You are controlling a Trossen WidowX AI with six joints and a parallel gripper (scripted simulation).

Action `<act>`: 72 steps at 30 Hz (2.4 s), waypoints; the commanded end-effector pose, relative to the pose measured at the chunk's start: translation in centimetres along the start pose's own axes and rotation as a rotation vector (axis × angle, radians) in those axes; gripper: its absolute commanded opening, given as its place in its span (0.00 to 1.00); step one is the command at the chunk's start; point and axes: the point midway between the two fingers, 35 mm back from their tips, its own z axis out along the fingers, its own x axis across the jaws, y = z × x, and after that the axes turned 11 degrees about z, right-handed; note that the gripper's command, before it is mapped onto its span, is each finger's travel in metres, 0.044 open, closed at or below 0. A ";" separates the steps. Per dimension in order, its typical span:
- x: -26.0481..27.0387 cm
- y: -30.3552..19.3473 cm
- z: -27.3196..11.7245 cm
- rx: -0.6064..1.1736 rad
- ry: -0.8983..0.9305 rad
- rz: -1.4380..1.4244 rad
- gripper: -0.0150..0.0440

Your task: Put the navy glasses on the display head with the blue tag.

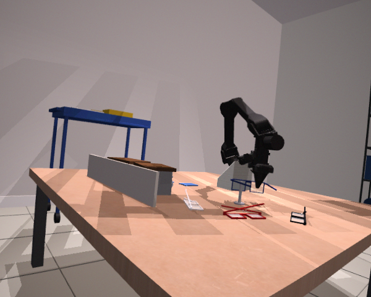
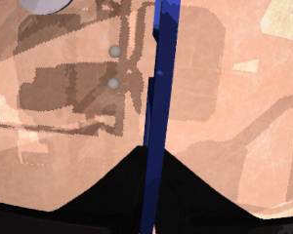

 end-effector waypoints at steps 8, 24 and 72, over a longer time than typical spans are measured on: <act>-0.6 -0.9 -0.2 0.009 0.003 0.003 0.25; -1.1 -2.1 -0.2 0.009 0.003 0.002 0.25; -0.9 -1.2 -5.2 0.010 0.003 0.002 0.25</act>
